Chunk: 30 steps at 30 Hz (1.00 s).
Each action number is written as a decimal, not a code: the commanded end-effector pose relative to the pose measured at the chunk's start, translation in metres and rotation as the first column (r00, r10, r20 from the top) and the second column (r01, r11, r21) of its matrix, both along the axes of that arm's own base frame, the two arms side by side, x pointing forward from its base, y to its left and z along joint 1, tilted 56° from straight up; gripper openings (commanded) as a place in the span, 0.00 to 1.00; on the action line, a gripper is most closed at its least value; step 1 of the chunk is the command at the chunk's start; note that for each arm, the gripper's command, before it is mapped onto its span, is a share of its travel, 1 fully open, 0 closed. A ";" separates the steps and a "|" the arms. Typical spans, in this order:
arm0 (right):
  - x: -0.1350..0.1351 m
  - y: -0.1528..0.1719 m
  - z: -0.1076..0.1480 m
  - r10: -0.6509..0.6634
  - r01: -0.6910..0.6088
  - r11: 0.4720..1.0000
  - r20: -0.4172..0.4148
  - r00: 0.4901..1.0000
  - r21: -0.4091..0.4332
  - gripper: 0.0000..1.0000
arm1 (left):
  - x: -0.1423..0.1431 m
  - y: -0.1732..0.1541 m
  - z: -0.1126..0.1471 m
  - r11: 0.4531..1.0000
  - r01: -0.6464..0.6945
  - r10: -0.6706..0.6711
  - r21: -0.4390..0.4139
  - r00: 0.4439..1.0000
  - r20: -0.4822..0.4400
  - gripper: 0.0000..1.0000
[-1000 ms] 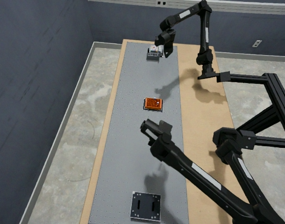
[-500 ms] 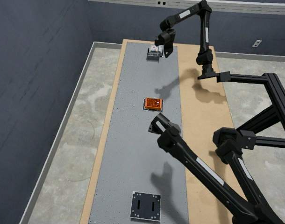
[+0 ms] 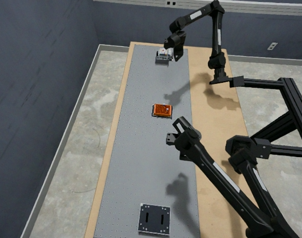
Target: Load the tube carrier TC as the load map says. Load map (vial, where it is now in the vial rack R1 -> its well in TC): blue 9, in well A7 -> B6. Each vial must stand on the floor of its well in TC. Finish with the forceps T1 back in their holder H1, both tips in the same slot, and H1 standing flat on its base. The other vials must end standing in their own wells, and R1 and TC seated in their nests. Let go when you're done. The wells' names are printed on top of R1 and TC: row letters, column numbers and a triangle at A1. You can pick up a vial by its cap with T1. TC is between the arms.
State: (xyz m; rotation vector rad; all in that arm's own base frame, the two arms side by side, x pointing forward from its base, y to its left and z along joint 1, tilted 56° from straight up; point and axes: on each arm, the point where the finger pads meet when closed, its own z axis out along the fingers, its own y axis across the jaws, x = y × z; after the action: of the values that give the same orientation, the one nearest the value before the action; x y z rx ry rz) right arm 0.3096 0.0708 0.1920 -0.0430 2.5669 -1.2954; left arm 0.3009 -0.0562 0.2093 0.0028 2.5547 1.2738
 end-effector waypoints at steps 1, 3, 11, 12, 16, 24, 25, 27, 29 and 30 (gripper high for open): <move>0.003 0.004 0.006 -0.005 0.005 1.000 0.021 1.000 0.010 0.23 | 0.005 0.000 0.007 0.999 -0.048 0.048 -0.008 0.998 0.046 1.00; 0.003 0.004 0.006 -0.005 0.005 1.000 0.021 1.000 0.010 0.23 | 0.005 0.000 0.008 0.999 -0.047 0.047 -0.008 0.998 0.046 1.00; 0.003 0.004 0.006 -0.005 0.005 1.000 0.021 1.000 0.010 0.23 | 0.003 -0.002 0.007 0.999 -0.031 0.032 -0.015 0.998 0.047 1.00; 0.003 0.004 0.006 -0.005 0.005 1.000 0.021 1.000 0.010 0.23 | 0.003 -0.002 0.007 0.999 -0.031 0.032 -0.015 0.998 0.047 1.00; 0.002 -0.010 0.014 -0.004 0.004 1.000 -0.004 1.000 -0.004 0.23 | 0.003 -0.002 0.007 0.999 -0.031 0.032 -0.015 0.998 0.047 1.00; 0.015 -0.028 0.042 -0.005 0.004 1.000 0.036 0.999 0.020 0.23 | 0.003 -0.002 0.007 0.999 -0.031 0.032 -0.015 0.998 0.047 1.00; 0.014 -0.032 0.042 -0.005 0.004 1.000 0.031 0.999 0.017 0.23 | 0.003 -0.002 0.007 0.999 -0.031 0.032 -0.015 0.998 0.047 1.00; 0.015 -0.038 0.047 -0.005 0.004 1.000 0.030 1.000 0.015 0.23 | 0.003 -0.002 0.007 0.999 -0.031 0.032 -0.015 0.998 0.047 1.00; 0.017 -0.040 0.053 -0.005 0.004 1.000 0.038 0.999 0.019 0.23 | 0.003 -0.002 0.007 0.999 -0.031 0.032 -0.015 0.998 0.047 1.00; 0.017 -0.040 0.053 -0.005 0.004 1.000 0.038 0.999 0.019 0.23 | 0.003 -0.002 0.007 0.999 -0.031 0.032 -0.015 0.998 0.047 1.00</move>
State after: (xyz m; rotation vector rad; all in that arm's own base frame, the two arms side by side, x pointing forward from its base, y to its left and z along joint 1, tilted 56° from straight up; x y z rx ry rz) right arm 0.3154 0.0291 0.2338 0.0088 2.5501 -1.2891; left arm 0.3000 -0.0555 0.2095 -0.0560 2.5407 1.2638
